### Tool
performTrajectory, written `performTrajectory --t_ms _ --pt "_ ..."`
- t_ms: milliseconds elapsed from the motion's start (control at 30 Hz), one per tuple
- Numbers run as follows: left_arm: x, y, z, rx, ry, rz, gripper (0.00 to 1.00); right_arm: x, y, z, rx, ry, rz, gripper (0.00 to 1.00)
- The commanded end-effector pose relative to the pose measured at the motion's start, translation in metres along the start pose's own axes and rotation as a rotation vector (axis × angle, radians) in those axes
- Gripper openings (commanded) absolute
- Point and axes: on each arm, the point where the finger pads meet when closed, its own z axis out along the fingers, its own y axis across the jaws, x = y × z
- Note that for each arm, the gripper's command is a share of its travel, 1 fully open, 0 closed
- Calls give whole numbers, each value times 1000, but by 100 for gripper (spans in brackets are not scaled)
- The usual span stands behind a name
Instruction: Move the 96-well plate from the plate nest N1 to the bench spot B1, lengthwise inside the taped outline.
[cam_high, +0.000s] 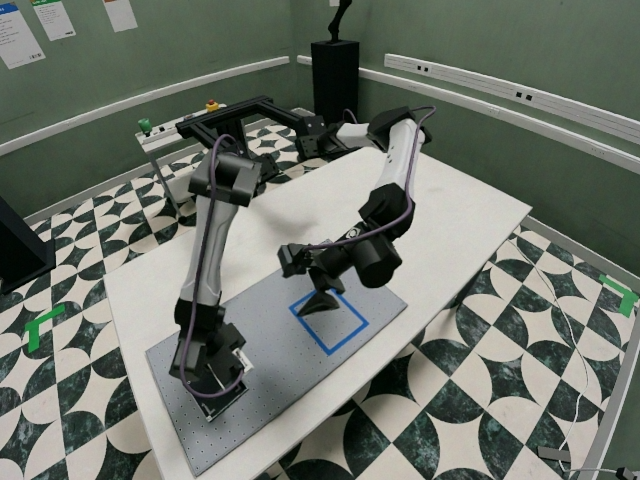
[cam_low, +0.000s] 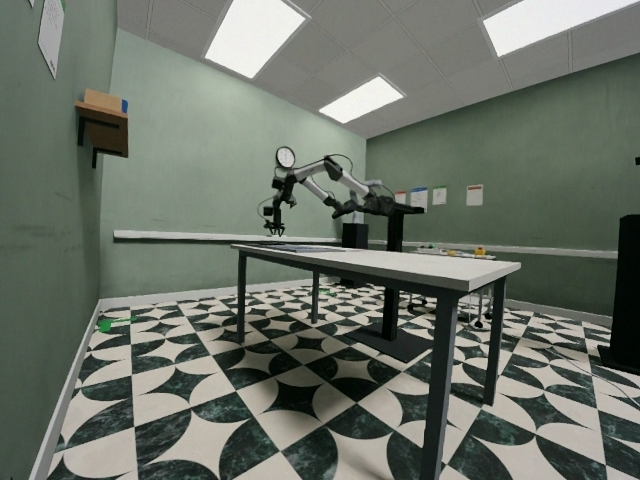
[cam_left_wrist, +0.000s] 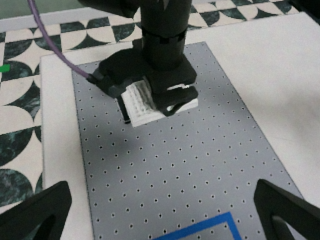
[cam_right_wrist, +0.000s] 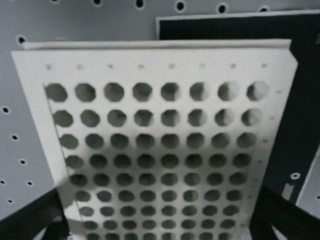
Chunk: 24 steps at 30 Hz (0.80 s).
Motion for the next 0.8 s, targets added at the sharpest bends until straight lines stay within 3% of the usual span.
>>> performTrajectory --t_ms 0,233,467,533,767 --pt "0 19 -44 -73 -65 12 100 -21 -4 -17 94 -43 8 81" --pt "64 5 -127 -129 -98 -37 100 -32 66 -12 134 -39 87 81" --pt "122 -48 -208 -217 -78 -109 100 -46 165 -6 114 -46 126 81" --pt "122 -48 -208 -217 -78 -109 100 -46 165 -6 114 -46 126 81" --pt "144 -109 -252 -313 -61 -147 100 -49 241 12 71 -12 117 81"
